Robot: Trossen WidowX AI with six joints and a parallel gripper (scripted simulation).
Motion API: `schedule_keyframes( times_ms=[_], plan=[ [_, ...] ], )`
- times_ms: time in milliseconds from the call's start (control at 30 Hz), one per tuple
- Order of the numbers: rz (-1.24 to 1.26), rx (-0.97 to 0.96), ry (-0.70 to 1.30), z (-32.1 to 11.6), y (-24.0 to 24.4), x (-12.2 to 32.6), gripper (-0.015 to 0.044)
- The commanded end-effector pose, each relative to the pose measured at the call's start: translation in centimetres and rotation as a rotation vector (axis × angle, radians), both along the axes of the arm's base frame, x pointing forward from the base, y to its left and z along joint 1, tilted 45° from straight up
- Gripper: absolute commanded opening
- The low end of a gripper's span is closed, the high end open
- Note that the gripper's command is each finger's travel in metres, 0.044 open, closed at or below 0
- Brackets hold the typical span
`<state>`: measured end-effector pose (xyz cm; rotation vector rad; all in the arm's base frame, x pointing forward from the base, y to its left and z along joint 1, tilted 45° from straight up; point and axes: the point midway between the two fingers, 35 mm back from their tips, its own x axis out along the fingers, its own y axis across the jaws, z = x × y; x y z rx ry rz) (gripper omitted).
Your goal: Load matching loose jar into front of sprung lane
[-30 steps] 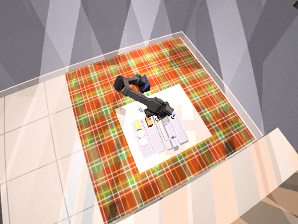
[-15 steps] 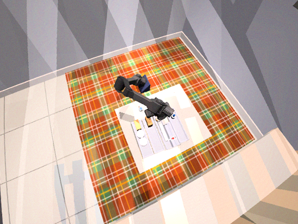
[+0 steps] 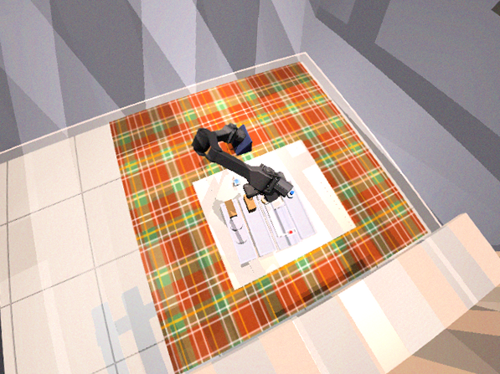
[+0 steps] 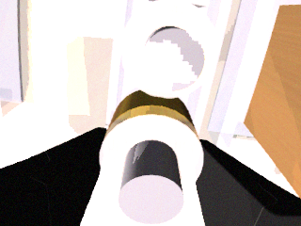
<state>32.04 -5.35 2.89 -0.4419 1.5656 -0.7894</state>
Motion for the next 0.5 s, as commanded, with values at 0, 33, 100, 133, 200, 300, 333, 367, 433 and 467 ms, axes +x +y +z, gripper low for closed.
schedule_keyframes(
  times_ms=[0, 33, 100, 133, 200, 300, 333, 367, 433, 467],
  plan=[
    [0.009, -0.011, -0.032, 0.51, -0.08, 1.06, 0.0],
    [0.009, -0.011, -0.032, 0.52, -0.08, 1.09, 0.0],
    [0.009, -0.012, -0.032, 0.55, -0.09, 1.16, 0.0],
    [0.009, -0.012, -0.032, 0.56, -0.09, 1.19, 0.0],
    [0.009, -0.012, -0.032, 0.59, -0.1, 1.26, 0.0],
    [0.009, -0.012, -0.032, 0.63, -0.11, 1.36, 0.0],
    [0.009, -0.012, -0.032, 0.64, -0.11, 1.39, 0.0],
    [0.009, -0.012, -0.032, 0.65, -0.12, 1.43, 0.0],
    [0.009, -0.012, -0.032, 0.68, -0.12, 1.49, 0.0],
    [0.009, -0.012, -0.032, 0.69, -0.13, 1.53, 0.0]
  ],
)
